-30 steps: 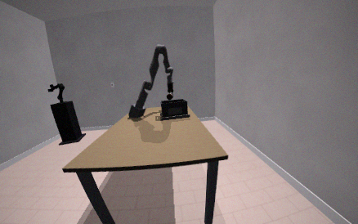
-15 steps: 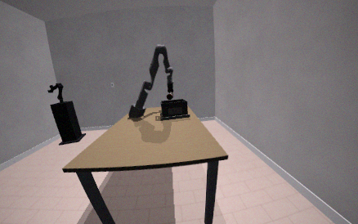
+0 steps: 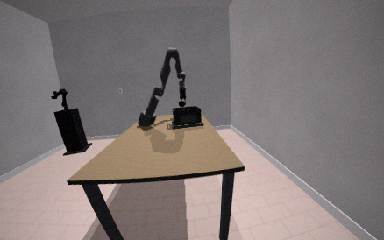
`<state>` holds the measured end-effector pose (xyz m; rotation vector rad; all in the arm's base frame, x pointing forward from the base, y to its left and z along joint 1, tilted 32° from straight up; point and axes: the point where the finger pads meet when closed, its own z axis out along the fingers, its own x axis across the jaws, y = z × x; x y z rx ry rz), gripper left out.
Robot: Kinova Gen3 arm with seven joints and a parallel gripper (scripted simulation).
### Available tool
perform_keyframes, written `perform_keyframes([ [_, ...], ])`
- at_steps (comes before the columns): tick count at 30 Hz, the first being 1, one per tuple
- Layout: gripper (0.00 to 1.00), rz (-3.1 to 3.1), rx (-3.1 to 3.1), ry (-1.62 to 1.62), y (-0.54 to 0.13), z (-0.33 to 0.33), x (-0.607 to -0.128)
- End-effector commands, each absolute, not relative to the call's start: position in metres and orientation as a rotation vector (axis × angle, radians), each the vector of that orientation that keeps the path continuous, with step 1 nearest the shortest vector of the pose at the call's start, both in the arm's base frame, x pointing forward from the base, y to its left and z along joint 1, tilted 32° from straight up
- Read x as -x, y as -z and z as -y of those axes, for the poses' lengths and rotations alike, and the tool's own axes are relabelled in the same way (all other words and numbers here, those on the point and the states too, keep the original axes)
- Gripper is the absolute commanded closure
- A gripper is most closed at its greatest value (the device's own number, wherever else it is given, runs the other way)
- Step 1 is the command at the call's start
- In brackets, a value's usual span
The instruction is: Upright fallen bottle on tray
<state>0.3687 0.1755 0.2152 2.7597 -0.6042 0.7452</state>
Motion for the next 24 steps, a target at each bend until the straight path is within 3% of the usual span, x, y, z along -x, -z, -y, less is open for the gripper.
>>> perform_keyframes([
  [1,1.0,0.604,-2.761,-0.746,-0.2154,-0.176,-0.3687],
  [24,1.0,0.932,-2.72,-0.791,-0.2153,-0.176,-0.3687],
])
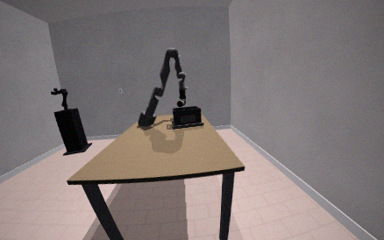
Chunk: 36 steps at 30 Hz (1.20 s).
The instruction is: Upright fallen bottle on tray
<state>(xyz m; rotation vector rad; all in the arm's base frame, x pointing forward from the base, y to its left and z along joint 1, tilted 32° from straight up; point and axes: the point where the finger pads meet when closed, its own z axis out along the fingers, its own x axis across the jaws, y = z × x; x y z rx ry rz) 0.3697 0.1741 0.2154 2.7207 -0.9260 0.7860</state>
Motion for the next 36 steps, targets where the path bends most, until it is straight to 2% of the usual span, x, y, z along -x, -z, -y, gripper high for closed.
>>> perform_keyframes([
  [1,1.0,0.945,-2.718,-0.793,-0.2154,-0.176,-0.3687],
  [36,1.0,0.978,-2.712,-0.797,-0.2154,-0.176,-0.3687],
])
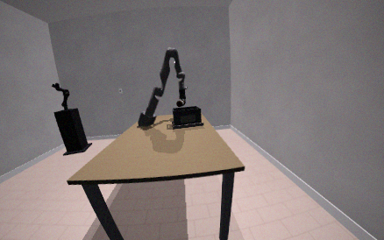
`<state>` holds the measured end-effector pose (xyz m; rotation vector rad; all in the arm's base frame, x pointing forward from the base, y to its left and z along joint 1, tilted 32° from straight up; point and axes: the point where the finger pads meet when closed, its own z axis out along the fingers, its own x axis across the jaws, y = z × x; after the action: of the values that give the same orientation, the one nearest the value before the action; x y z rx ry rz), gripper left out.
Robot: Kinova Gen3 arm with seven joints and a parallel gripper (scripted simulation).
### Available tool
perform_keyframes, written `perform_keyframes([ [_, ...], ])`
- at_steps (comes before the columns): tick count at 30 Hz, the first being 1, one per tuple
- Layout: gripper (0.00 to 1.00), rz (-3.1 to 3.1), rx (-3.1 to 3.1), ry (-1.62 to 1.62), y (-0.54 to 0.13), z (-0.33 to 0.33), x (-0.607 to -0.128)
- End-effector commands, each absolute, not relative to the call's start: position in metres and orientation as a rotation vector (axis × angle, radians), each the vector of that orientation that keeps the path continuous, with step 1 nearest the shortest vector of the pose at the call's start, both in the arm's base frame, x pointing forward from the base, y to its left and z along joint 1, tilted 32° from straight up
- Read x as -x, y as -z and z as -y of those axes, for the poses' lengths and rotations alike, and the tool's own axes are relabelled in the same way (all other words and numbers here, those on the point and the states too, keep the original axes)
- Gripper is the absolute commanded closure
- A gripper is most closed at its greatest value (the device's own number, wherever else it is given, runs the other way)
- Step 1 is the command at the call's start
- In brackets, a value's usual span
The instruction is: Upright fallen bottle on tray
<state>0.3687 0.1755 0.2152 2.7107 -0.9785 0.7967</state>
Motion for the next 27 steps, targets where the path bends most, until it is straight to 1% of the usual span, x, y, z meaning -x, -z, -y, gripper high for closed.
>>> perform_keyframes([
  [1,1.0,0.978,-2.712,-0.797,-0.2154,-0.176,-0.3687],
  [14,1.0,1.0,-2.708,-0.8,-0.2154,-0.176,-0.3687],
  [27,1.0,1.211,-2.657,-0.823,-0.2152,-0.176,-0.3687],
])
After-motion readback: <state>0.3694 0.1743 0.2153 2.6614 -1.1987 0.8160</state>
